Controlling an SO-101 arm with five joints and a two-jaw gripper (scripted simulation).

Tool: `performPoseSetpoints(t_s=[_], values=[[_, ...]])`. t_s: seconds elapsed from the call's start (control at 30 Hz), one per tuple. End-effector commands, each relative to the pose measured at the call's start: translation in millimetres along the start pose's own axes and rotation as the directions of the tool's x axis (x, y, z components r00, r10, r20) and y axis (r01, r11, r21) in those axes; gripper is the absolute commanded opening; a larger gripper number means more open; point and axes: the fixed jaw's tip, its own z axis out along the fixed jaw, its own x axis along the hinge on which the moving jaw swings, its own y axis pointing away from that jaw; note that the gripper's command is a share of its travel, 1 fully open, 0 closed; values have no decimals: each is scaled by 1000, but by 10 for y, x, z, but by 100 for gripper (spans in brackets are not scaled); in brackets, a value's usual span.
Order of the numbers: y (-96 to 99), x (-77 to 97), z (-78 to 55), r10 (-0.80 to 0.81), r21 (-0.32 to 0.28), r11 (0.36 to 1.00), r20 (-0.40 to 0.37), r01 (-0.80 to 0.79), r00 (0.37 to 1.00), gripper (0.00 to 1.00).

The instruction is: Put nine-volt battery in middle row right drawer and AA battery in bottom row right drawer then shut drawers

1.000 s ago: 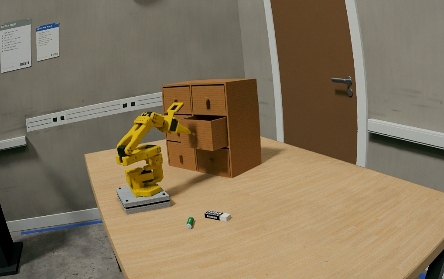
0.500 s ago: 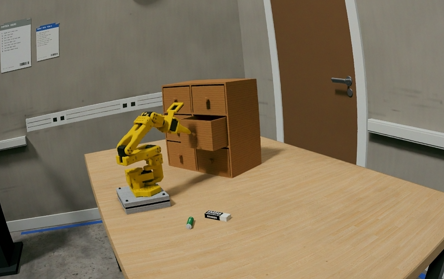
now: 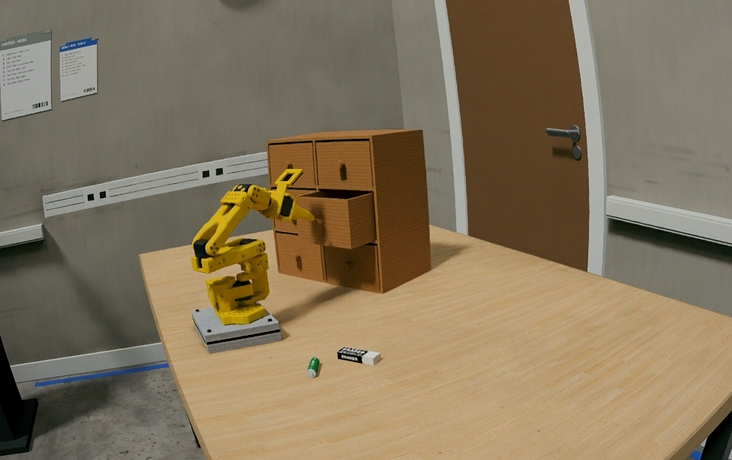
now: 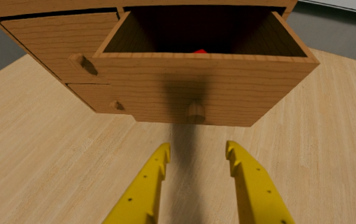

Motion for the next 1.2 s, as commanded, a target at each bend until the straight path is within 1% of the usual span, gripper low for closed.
performPoseSetpoints(t_s=[0.0, 0.23, 0.4, 0.8, 0.97, 1.17], values=[[-17, 9, 4, 5, 8, 1000, -4, -5, 1000, 21], [-17, 9, 4, 5, 8, 1000, -4, -5, 1000, 21], [-22, -17, 168, 4, 10, 1000, -4, -4, 1000, 21], [-22, -17, 168, 4, 10, 1000, -4, -4, 1000, 21], [-27, -13, 327, 3, 12, 1000, -3, -3, 1000, 21], [-27, -13, 327, 3, 12, 1000, -3, -3, 1000, 21]])
